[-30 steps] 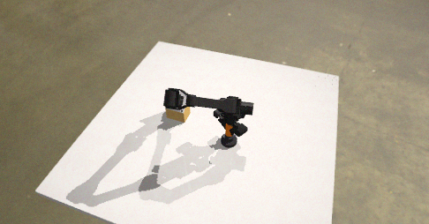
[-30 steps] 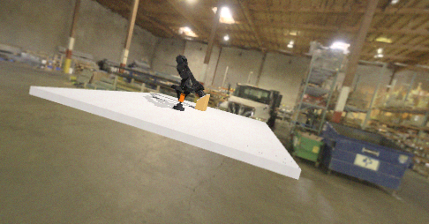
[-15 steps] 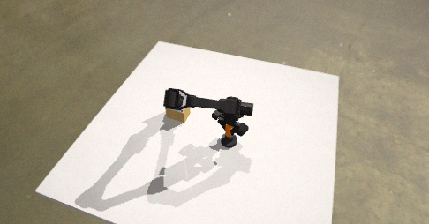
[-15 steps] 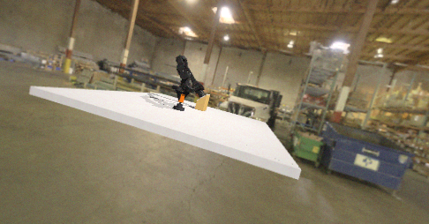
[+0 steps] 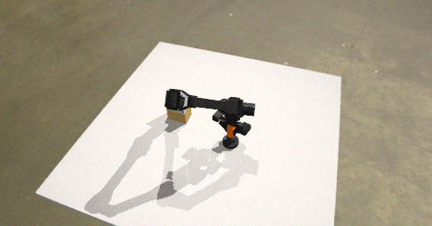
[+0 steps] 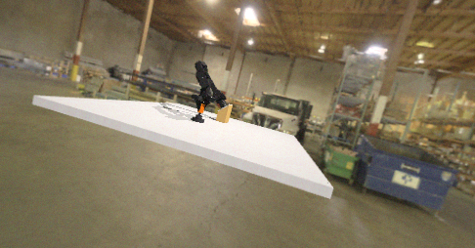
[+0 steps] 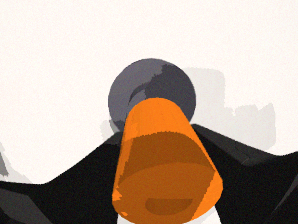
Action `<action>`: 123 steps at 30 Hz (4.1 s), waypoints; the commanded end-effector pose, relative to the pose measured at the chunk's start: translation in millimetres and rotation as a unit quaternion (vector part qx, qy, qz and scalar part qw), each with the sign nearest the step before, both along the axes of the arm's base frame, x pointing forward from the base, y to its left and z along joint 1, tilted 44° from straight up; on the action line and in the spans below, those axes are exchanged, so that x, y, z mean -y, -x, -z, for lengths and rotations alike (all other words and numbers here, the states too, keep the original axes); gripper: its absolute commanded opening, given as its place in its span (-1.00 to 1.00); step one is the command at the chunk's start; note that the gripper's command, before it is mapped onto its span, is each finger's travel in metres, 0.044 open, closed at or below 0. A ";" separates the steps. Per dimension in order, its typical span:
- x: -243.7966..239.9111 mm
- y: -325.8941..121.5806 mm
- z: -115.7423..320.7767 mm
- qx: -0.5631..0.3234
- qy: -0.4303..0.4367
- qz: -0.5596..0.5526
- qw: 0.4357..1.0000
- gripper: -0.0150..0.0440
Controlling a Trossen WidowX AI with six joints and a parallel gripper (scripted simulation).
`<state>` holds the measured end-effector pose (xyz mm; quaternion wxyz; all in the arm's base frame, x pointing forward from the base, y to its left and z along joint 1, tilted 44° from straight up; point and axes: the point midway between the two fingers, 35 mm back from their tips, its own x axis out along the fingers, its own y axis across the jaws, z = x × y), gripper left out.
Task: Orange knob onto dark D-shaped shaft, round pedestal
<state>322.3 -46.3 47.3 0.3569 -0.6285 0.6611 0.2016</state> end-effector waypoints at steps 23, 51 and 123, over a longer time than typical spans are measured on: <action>2.5 0.0 2.5 -0.025 0.002 -0.026 0.999 -0.49; 2.6 -0.5 2.1 -0.096 0.007 -0.102 0.990 -0.49; 2.3 -1.3 1.8 -0.236 0.016 -0.249 0.939 -0.49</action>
